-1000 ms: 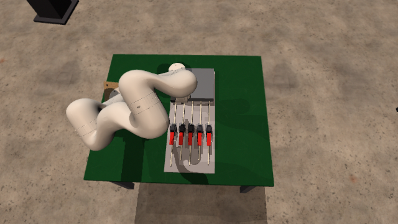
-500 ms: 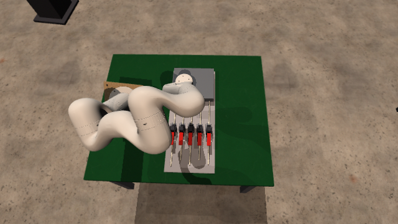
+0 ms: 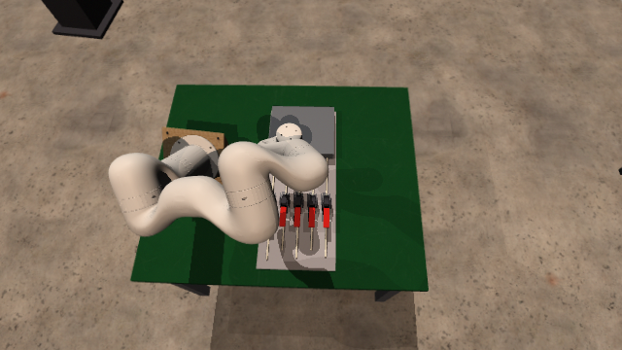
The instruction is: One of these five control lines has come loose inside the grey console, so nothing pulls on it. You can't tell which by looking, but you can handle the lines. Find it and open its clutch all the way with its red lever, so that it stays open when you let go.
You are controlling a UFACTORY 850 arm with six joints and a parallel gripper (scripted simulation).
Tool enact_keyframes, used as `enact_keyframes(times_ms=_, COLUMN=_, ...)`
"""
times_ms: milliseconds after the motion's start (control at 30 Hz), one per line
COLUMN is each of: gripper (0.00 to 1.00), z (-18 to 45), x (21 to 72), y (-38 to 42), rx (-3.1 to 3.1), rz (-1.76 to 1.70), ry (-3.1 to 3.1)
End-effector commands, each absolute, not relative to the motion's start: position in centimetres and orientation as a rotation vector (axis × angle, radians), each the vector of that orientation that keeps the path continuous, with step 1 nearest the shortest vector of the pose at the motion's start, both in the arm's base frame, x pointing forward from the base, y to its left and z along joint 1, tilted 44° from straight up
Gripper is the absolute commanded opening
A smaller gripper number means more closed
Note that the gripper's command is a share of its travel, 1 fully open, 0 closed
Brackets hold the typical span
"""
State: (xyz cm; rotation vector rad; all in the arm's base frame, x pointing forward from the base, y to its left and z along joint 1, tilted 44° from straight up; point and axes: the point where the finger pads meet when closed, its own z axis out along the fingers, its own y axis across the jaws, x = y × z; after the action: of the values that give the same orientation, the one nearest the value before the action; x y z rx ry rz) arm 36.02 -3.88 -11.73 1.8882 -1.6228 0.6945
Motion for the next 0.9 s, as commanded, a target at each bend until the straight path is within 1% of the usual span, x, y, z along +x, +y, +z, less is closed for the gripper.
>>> enact_keyframes(times_ms=0, gripper=0.00, z=-12.7, x=36.2, y=-4.8, rx=1.890, rz=0.698, ry=-1.624)
enact_keyframes(times_ms=300, gripper=0.00, z=-14.3, x=36.3, y=-6.3, rx=1.890, rz=0.698, ry=-1.624)
enact_keyframes(times_ms=867, gripper=0.00, z=-14.4, x=36.5, y=-6.4, rx=1.890, rz=0.698, ry=-1.624)
